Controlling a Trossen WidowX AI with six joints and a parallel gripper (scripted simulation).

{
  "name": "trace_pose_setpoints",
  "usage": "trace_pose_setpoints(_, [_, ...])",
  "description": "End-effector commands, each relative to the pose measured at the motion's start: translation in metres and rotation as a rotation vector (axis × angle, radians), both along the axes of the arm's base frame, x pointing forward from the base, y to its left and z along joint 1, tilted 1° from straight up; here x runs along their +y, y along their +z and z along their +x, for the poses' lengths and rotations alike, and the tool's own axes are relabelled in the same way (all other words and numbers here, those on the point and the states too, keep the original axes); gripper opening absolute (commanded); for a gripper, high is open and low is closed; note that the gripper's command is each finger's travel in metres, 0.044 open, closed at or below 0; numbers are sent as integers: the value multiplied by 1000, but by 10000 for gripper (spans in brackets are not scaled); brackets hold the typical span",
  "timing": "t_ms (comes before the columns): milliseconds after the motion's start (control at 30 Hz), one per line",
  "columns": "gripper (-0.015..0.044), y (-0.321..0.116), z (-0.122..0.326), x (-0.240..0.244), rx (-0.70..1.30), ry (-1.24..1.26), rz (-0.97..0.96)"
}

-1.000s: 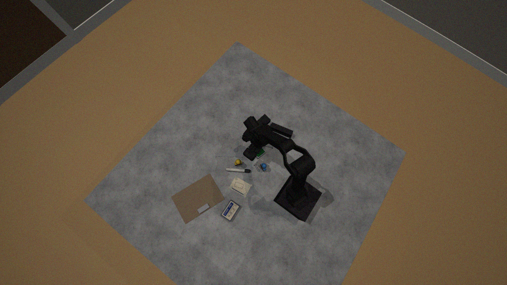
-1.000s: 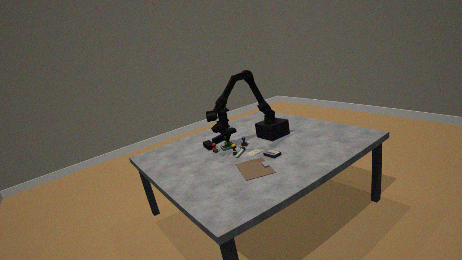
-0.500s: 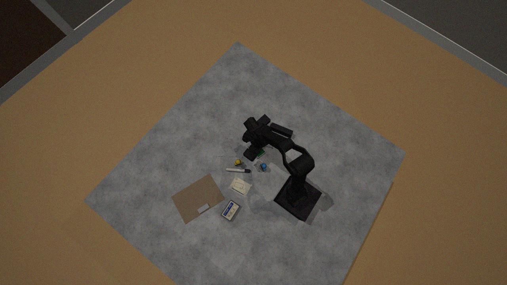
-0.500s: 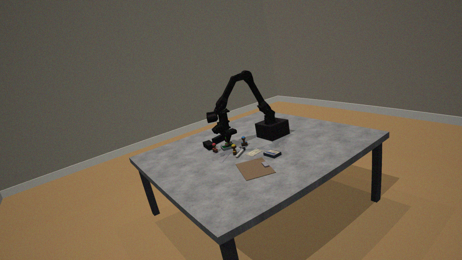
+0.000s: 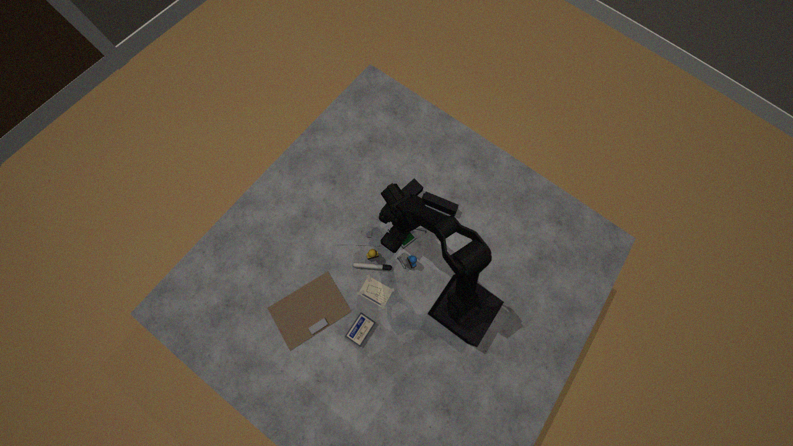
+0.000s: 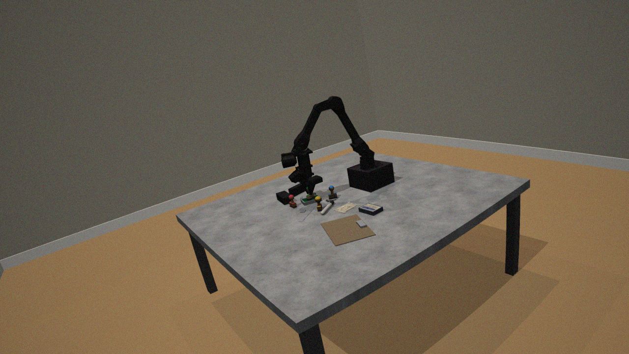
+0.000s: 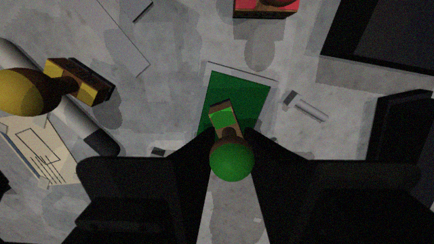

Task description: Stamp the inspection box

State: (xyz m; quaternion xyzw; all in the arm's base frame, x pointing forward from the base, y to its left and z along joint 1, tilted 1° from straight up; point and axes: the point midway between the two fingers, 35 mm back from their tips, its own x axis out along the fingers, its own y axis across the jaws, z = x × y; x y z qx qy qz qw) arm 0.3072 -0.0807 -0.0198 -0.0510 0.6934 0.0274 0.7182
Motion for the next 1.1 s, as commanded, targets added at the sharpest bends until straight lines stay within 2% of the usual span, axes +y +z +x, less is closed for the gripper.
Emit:
trace_pose_setpoints(0, [0,-2,0,0,2,0,-1])
trace_pose_setpoints(1067, [0,-4,0,0,2,0,-1])
